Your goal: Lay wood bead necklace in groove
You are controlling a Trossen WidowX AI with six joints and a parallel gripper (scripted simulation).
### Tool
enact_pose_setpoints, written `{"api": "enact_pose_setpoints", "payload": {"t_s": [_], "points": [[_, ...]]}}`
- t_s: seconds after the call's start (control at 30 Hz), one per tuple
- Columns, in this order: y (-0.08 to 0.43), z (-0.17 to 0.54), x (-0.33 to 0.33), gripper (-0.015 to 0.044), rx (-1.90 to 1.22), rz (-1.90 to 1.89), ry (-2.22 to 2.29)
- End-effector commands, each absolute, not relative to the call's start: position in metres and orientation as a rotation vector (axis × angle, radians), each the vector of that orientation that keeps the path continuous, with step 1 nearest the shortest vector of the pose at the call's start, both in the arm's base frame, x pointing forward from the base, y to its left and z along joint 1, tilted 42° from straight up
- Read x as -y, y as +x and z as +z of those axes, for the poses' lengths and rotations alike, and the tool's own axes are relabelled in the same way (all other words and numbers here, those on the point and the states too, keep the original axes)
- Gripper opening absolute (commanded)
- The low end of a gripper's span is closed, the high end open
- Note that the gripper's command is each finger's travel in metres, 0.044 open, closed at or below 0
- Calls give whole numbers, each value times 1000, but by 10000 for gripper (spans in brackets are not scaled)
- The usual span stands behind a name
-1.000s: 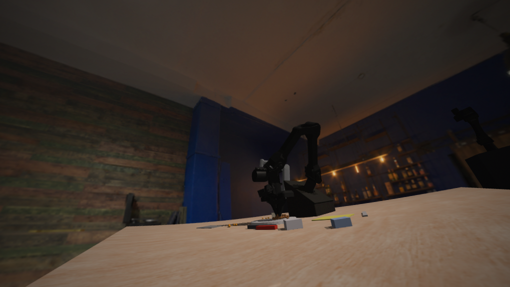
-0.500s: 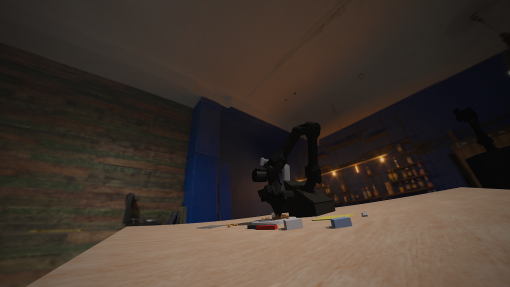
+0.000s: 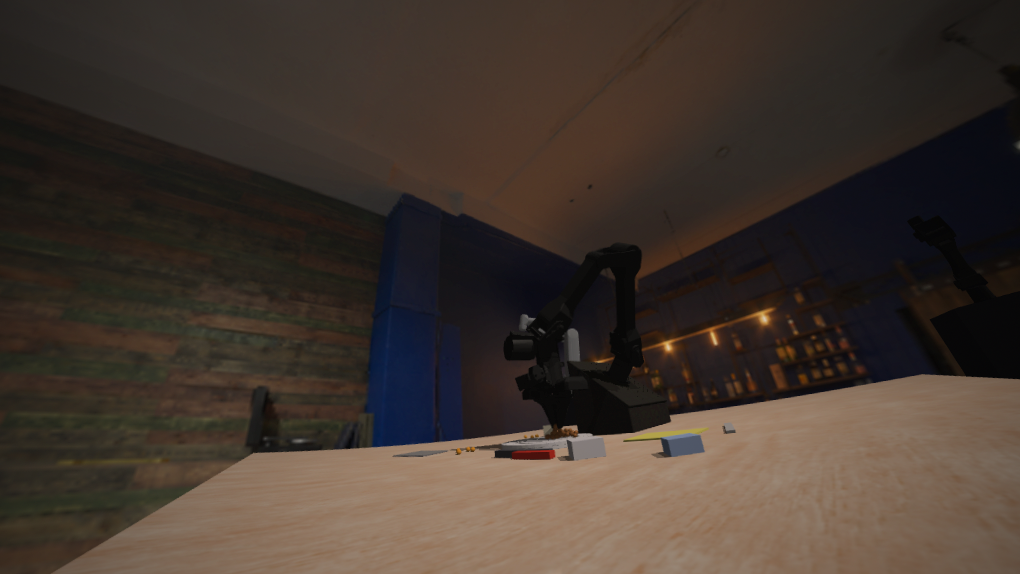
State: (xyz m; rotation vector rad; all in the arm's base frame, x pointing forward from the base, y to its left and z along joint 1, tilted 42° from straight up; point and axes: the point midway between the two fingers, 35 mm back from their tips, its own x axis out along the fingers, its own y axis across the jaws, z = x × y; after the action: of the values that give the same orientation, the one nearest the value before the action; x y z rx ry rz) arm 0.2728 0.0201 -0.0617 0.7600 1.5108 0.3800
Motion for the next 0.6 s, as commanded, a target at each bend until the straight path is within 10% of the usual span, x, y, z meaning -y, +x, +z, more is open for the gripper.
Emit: {"api": "enact_pose_setpoints", "payload": {"t_s": [0.0,0.57], "points": [[274,-58,-22,0,-1511,384,757],[281,-50,-36,0,-1511,385,758]]}}
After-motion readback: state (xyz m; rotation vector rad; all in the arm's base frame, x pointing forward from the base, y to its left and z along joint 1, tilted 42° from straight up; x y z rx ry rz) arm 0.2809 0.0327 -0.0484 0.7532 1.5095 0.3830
